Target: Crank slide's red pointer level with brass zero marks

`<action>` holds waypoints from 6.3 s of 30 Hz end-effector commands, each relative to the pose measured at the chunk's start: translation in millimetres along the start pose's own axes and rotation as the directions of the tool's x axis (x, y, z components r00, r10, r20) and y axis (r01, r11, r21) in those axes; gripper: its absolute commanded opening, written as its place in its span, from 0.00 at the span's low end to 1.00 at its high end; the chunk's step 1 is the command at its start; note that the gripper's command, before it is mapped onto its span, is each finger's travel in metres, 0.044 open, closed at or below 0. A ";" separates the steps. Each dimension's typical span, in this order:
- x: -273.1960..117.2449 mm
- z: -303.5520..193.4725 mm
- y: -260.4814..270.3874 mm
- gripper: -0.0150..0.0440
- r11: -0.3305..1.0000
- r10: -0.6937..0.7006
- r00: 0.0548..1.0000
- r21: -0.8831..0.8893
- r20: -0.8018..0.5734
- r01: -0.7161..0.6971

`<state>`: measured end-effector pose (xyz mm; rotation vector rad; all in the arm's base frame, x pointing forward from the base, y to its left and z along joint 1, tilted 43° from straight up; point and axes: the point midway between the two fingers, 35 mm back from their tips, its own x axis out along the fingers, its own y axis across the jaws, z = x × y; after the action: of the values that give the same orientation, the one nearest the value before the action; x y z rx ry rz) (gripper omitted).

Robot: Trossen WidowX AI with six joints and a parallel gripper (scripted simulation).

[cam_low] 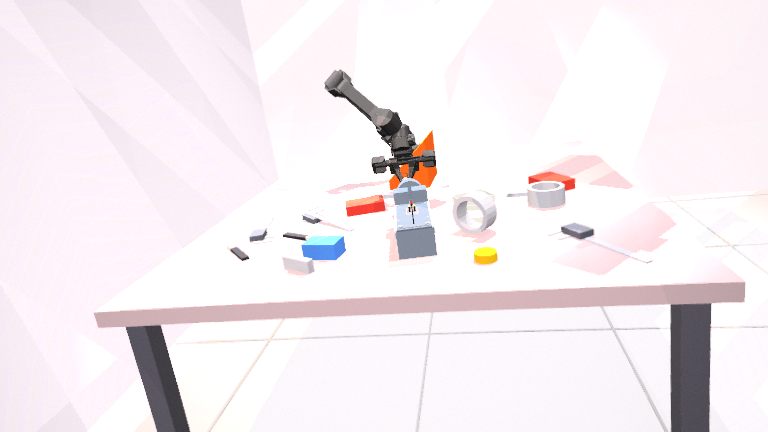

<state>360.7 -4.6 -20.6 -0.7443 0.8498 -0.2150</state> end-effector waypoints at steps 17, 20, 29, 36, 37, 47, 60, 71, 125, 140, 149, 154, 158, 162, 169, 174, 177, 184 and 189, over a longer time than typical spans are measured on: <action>-1.4 0.8 14.5 0.25 1.000 0.018 1.000 -0.013 0.008 -0.017; -1.3 0.6 15.4 0.25 1.000 0.018 1.000 -0.013 0.008 -0.017; -0.7 0.1 17.9 0.25 1.000 0.018 1.000 -0.012 0.009 -0.018; -0.2 -0.4 19.9 0.25 1.000 0.018 1.000 -0.012 0.009 -0.018; -0.1 -0.5 20.2 0.25 1.000 0.018 1.000 -0.012 0.009 -0.018; 1.0 -1.4 23.0 0.25 1.000 0.018 1.000 -0.012 0.009 -0.018; 2.9 -3.1 27.1 0.25 1.000 0.018 1.000 -0.012 0.009 -0.018; 5.7 -5.4 31.2 0.25 1.000 0.018 1.000 -0.012 0.009 -0.018; 42.5 -40.8 19.9 0.25 1.000 0.016 1.000 -0.014 0.008 -0.016; 44.8 -42.5 9.0 0.25 1.000 0.016 1.000 -0.015 0.008 -0.015; 44.8 -42.3 5.9 0.25 1.000 0.015 1.000 -0.015 0.007 -0.015; 44.8 -42.3 4.6 0.25 1.000 0.015 1.000 -0.015 0.007 -0.015; 44.7 -42.2 3.6 0.25 1.000 0.015 1.000 -0.015 0.007 -0.015; 44.6 -42.1 2.7 0.25 1.000 0.015 1.000 -0.015 0.007 -0.015; 44.4 -42.0 1.1 0.25 1.000 0.015 1.000 -0.015 0.007 -0.015; 44.3 -41.9 0.0 0.25 1.000 0.015 1.000 -0.015 0.007 -0.015; 44.2 -41.8 -0.7 0.25 1.000 0.015 1.000 -0.015 0.007 -0.015; 43.8 -41.6 -2.2 0.25 1.000 0.015 1.000 -0.015 0.007 -0.015; 43.5 -41.4 -3.4 0.25 1.000 0.015 1.000 -0.015 0.007 -0.015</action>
<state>357.5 -41.5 -68.5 -0.7539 0.8578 -0.1635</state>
